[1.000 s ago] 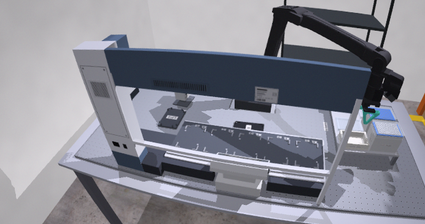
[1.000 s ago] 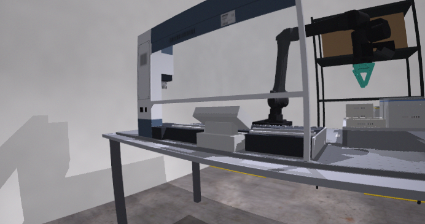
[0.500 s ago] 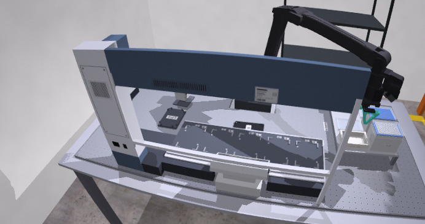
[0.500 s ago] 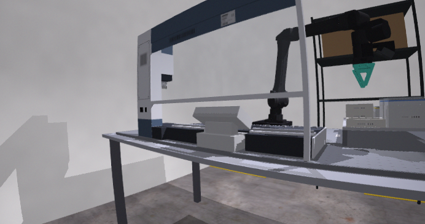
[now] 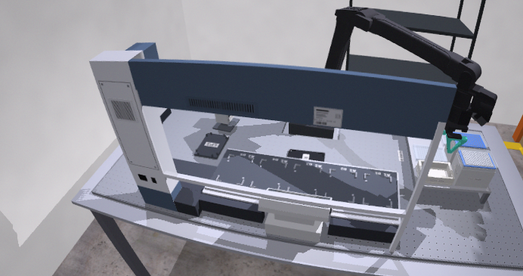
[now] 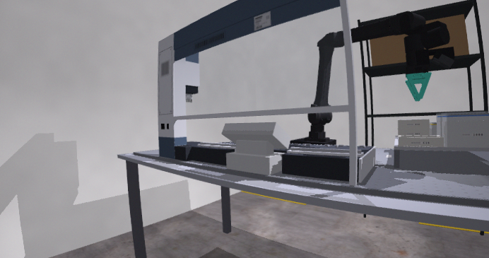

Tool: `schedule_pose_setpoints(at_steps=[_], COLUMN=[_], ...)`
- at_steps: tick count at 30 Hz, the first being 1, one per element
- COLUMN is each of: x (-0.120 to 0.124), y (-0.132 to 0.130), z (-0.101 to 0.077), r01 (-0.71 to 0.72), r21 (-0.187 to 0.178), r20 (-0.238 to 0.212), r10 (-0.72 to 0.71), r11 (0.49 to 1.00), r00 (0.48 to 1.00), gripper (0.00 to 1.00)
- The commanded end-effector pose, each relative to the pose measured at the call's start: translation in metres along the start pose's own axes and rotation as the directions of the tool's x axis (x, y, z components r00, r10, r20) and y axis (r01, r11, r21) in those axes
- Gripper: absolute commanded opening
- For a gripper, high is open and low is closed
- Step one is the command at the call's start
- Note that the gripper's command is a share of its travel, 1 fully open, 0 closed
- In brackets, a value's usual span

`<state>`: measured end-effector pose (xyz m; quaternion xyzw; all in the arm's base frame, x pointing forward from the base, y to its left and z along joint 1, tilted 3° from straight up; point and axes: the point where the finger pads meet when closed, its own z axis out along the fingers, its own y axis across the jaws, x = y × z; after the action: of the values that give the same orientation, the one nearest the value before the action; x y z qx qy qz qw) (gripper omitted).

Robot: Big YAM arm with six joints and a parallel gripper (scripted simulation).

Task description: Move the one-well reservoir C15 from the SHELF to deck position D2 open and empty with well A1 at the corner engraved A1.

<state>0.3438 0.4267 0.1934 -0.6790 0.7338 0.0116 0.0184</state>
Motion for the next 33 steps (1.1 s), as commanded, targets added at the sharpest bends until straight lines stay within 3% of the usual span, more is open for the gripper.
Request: schedule_pose_setpoints(at_steps=[1,9,10,13,28,33], x=[-0.004,-0.019,-0.035,-0.027,-0.053,-0.069], y=[0.015,0.039,0.036,0.058,0.118,0.139], z=[-0.025,-0.024,-0.047,-0.024,-0.029,-0.040], r01=[0.019,0.012,0.011,0.012,0.012,0.012], r21=[0.017,0.028,0.058,0.028,0.025,0.030], r20=[0.031,0.049,0.099,0.052,0.062,0.087], r10=[-0.019,-0.014,-0.017,-0.014,-0.014,-0.014], r11=[1.000,1.000,0.998,1.000,1.000,0.999], r00=[0.999,0.999,0.995,0.999,0.998,0.996], gripper=[1.00,1.00,1.00,1.00,1.00,1.00])
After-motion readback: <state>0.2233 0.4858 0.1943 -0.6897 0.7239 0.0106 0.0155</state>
